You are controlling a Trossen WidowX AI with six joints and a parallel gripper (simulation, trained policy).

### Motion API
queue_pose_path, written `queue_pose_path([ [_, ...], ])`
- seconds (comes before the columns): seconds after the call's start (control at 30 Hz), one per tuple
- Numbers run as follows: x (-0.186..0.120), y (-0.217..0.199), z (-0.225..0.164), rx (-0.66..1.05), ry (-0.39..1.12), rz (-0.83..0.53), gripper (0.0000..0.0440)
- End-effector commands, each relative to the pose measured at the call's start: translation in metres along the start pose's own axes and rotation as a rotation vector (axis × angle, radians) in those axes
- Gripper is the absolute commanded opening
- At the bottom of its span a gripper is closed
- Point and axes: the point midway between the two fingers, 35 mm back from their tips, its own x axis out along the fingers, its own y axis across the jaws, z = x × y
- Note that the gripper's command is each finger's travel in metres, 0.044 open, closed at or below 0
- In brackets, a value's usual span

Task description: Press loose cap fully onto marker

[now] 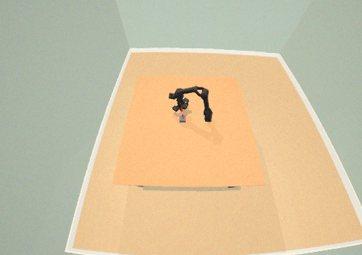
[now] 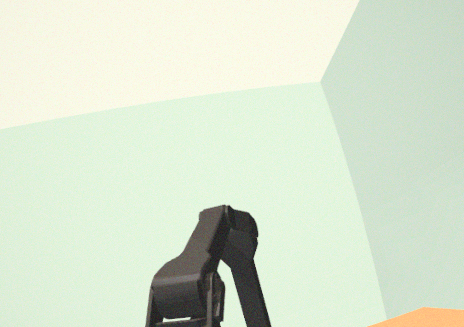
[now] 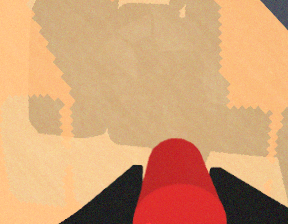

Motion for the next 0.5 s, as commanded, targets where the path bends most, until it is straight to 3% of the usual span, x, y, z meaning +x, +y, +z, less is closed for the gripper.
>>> queue_pose_path([
  [0.0,-0.008,-0.001,0.002,-0.034,0.023,0.003,0.0045],
  [0.47,-0.05,-0.011,0.007,-0.116,0.099,-0.016,0.0005],
])
